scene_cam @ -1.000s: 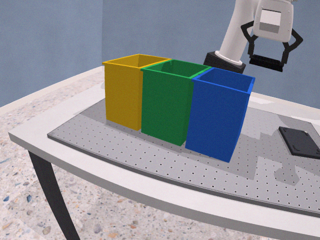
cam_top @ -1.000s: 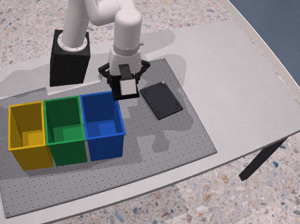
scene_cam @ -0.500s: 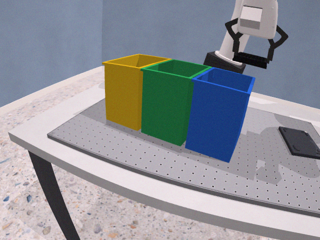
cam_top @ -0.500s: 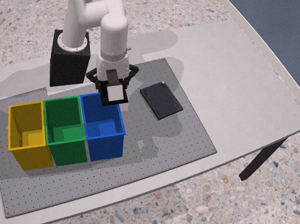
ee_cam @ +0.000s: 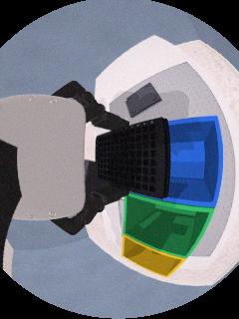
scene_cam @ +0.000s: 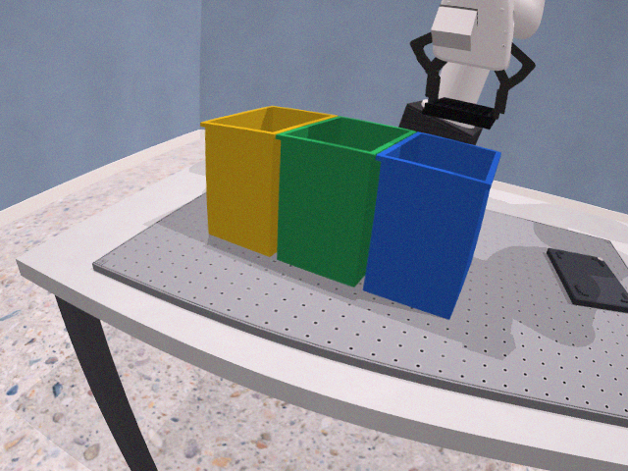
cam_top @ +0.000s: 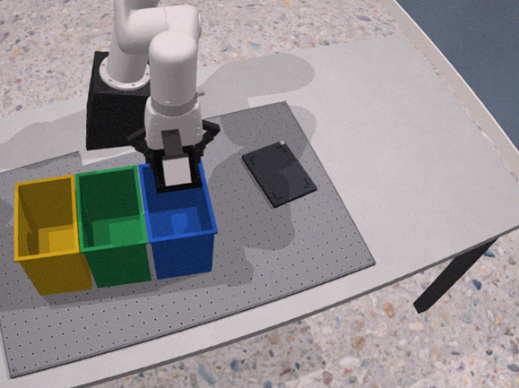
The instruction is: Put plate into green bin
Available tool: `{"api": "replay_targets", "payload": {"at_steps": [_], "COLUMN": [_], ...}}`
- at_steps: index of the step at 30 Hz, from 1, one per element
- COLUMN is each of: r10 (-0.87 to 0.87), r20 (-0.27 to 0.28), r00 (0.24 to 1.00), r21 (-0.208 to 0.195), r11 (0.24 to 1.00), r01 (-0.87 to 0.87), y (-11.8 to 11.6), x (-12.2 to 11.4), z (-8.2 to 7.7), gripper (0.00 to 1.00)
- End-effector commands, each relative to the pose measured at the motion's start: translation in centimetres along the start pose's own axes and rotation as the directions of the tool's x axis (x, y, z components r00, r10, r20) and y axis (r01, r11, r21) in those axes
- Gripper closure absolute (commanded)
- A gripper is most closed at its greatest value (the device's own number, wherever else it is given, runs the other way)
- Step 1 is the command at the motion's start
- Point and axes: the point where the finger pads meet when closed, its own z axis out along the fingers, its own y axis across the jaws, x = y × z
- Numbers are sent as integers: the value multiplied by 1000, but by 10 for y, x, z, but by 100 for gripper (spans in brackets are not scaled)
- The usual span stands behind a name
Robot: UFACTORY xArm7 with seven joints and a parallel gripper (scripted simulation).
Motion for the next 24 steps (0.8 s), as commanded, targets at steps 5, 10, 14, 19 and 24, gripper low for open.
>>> {"api": "replay_targets", "payload": {"at_steps": [5, 10, 14, 19, 24], "r10": [0, 0, 0, 0, 0], "r20": [-3, -3, -3, -3, -3], "r00": [1000, 1000, 1000, 1000, 1000], "r21": [1, 1, 1, 1, 1], "r11": [1000, 1000, 1000, 1000, 1000], "r01": [0, 0, 0, 0, 0], "y": [23, 35, 45, 61, 76], "x": [9, 14, 17, 23, 28], "z": [0, 0, 0, 1, 1], "gripper": [100, 100, 100, 100, 100]}}
